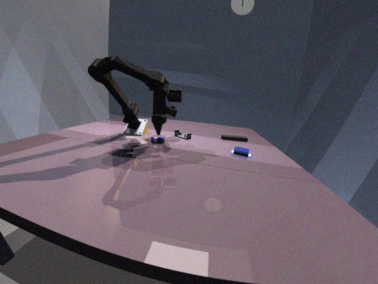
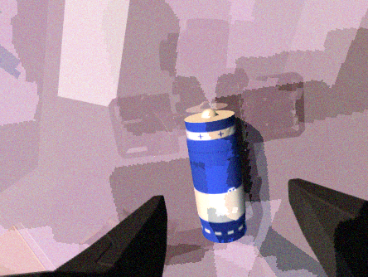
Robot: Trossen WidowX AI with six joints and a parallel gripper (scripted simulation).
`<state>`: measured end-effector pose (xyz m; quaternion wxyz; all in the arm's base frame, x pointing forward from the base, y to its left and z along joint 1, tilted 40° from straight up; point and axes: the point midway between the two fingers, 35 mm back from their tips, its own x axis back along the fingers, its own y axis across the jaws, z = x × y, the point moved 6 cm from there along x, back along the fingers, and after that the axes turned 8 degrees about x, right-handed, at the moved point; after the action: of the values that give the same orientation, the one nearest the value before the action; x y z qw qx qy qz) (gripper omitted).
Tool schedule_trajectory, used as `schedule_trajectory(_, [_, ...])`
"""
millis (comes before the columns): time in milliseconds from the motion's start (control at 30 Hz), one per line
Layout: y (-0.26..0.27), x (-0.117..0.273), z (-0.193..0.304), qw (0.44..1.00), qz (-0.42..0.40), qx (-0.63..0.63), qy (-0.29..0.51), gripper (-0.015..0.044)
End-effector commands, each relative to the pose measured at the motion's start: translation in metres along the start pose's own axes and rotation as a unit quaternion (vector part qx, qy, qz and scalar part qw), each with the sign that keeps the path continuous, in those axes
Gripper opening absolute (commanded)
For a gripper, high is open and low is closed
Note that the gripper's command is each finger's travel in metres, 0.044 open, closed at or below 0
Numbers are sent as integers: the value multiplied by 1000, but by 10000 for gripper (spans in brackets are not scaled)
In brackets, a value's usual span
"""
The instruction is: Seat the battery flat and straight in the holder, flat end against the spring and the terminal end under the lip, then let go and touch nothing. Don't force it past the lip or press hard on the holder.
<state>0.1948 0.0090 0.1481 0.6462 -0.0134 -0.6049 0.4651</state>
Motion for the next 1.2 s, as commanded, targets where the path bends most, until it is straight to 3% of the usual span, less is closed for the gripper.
schedule_trajectory(0, [2, -9, 1, 1000, 0, 5, 5, 249])
schedule_trajectory(733, [2, -41, 3, 1000, 1, 4, 6, 249])
schedule_trajectory(867, [2, -41, 3, 1000, 1, 4, 6, 144])
schedule_trajectory(1167, [2, -41, 3, 1000, 1, 4, 6, 87])
